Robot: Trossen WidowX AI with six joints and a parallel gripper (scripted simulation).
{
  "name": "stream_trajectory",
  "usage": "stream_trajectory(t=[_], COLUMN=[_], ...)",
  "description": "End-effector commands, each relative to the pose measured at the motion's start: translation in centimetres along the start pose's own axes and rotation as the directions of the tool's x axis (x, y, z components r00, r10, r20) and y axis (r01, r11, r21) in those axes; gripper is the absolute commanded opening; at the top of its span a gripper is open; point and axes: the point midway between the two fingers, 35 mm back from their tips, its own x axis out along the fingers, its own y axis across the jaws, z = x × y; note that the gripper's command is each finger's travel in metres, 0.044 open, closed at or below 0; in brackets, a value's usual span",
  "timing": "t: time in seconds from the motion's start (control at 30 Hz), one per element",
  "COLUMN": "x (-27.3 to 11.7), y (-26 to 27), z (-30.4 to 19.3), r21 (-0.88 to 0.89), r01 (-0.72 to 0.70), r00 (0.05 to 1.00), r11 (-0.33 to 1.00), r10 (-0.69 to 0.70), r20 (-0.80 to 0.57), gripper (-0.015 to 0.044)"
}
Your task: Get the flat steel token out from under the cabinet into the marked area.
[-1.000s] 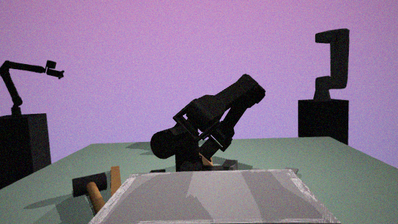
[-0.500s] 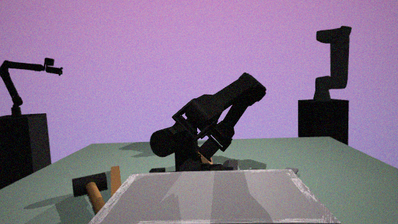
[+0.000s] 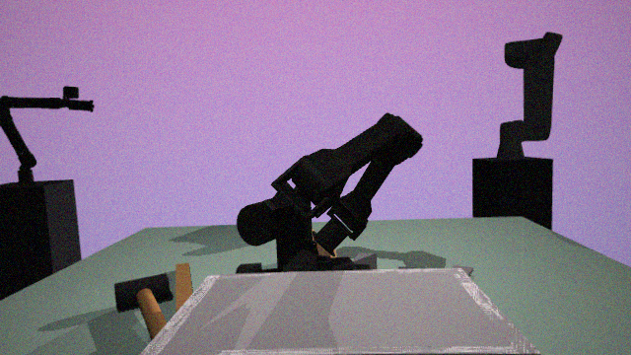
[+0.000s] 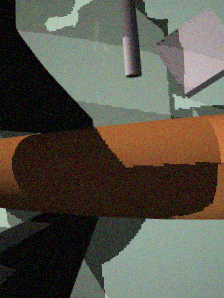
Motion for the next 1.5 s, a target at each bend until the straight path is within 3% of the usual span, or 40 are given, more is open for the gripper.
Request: stream_trajectory(t=[0.0,1.47], x=[0.1,0.1], y=[0.1,-0.4], z=[-0.5,-5.4], r21=[-0.006,-0.004], r01=[0.0,0.0], r00=[1.0,1.0], r11=[1.0,1.0], r10=[0.0,0.0], r20=[-0.003,-0.005], gripper=[0.0,0.0])
